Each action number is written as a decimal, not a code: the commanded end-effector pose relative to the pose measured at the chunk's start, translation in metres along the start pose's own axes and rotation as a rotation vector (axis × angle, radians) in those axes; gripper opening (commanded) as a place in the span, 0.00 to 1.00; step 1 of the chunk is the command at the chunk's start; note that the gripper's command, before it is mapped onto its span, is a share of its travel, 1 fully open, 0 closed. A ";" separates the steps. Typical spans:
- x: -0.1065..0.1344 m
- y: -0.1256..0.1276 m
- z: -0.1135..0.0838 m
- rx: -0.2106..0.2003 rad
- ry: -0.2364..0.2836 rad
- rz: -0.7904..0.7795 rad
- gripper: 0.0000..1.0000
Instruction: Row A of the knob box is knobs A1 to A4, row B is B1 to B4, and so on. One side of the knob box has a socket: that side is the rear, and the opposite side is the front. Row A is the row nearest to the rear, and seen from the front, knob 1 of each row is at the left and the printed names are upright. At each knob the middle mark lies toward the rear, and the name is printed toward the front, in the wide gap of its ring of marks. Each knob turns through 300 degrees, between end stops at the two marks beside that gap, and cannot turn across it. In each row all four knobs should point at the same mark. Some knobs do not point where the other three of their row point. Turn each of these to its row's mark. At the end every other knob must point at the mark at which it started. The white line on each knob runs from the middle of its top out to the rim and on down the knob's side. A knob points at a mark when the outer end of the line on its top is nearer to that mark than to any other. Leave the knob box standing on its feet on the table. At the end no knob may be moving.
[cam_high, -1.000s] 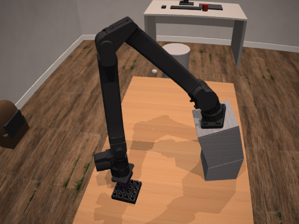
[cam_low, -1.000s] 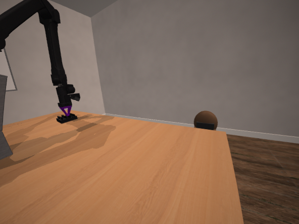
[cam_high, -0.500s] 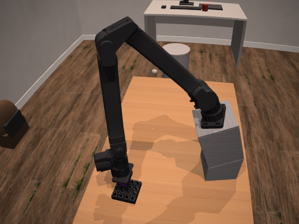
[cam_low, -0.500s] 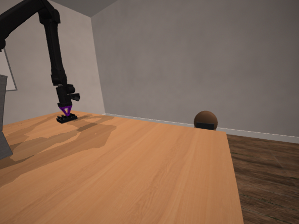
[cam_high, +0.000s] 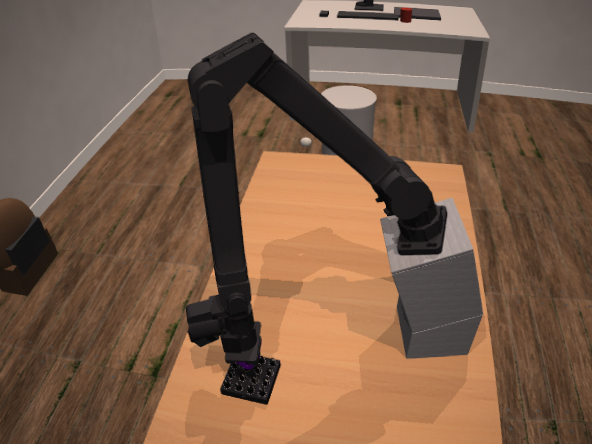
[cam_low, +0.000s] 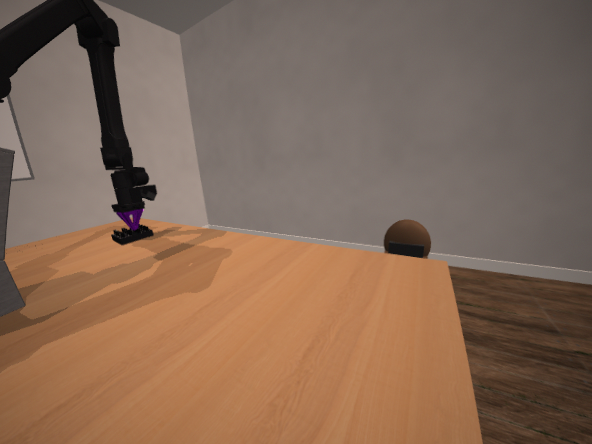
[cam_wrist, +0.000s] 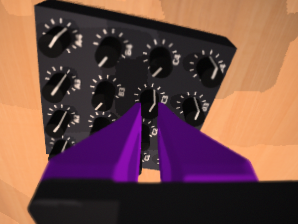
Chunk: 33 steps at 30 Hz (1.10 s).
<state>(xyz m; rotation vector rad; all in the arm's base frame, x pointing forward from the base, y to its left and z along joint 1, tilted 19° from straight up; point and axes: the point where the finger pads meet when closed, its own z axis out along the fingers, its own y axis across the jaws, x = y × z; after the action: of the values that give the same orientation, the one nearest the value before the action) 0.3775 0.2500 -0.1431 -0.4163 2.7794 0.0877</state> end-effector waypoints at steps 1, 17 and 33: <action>-0.001 0.002 0.004 -0.008 -0.002 -0.098 0.08; -0.001 0.003 0.004 -0.009 -0.004 -0.439 0.08; -0.001 0.003 0.004 -0.009 -0.005 -0.806 0.08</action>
<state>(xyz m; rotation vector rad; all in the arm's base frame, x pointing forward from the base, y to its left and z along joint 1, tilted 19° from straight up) 0.3780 0.2500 -0.1428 -1.3491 2.4631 -0.0814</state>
